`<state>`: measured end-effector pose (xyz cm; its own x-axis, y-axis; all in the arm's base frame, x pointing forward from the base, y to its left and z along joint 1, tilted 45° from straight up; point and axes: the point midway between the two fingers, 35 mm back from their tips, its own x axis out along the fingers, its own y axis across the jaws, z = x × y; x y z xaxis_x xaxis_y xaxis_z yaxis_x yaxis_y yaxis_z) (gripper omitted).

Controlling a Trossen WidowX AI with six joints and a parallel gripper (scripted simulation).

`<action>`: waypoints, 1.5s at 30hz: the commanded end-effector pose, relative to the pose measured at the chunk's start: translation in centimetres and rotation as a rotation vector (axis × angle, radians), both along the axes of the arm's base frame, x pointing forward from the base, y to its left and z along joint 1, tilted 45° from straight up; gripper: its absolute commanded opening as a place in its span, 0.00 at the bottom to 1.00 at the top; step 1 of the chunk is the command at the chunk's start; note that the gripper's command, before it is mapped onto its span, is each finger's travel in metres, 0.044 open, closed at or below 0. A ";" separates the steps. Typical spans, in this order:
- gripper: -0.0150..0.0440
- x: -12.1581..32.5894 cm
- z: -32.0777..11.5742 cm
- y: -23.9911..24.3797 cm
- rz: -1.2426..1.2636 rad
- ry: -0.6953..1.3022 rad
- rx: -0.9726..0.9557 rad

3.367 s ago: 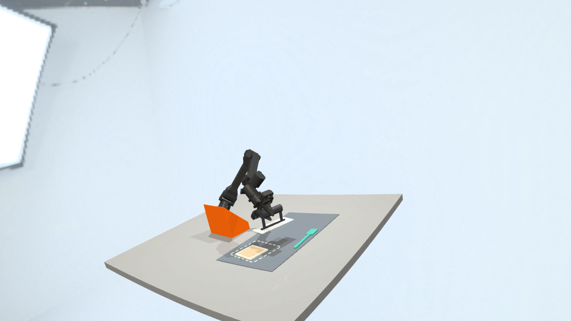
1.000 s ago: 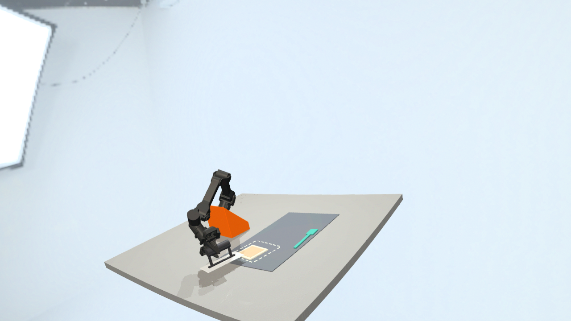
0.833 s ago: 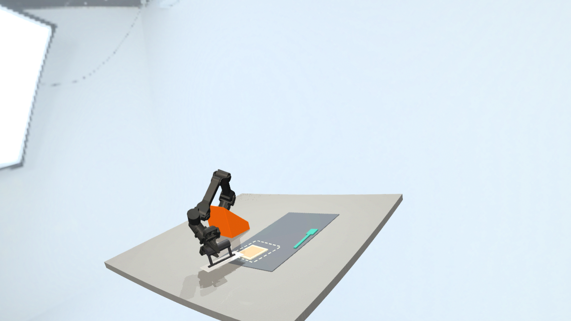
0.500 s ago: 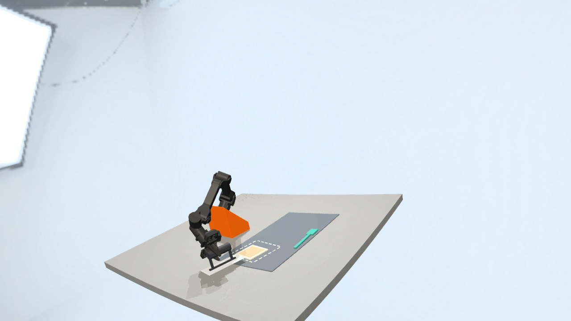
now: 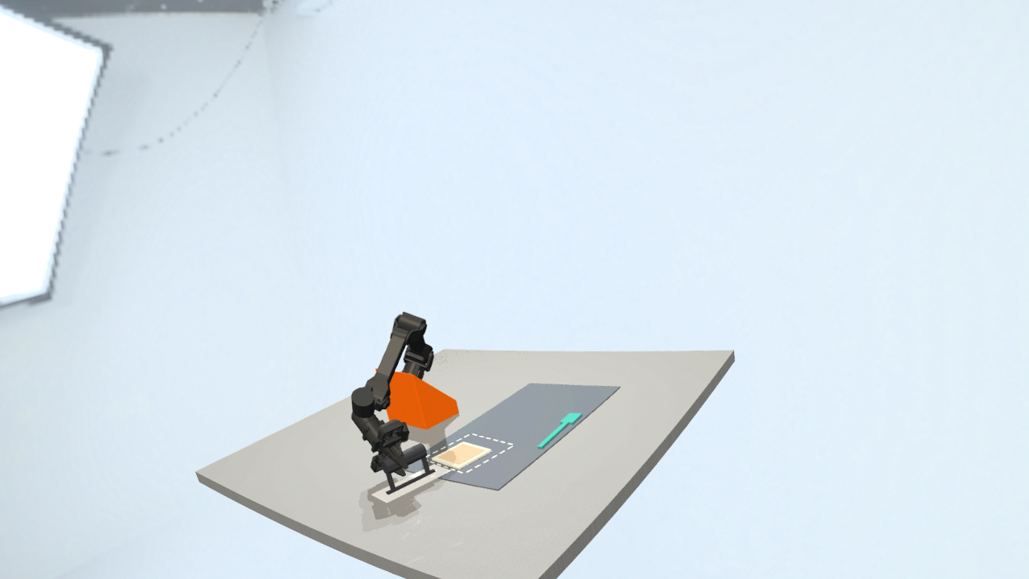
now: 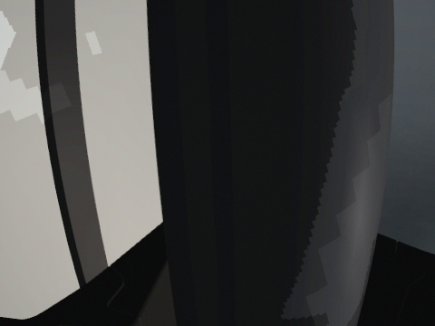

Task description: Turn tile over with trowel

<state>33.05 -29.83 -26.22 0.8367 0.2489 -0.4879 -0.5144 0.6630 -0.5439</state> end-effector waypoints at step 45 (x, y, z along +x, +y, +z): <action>0.25 1.8 4.5 -2.5 0.020 0.031 -0.001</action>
<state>33.42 -32.20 -23.51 0.8210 0.2683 -0.5040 -0.5370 0.6628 -0.5219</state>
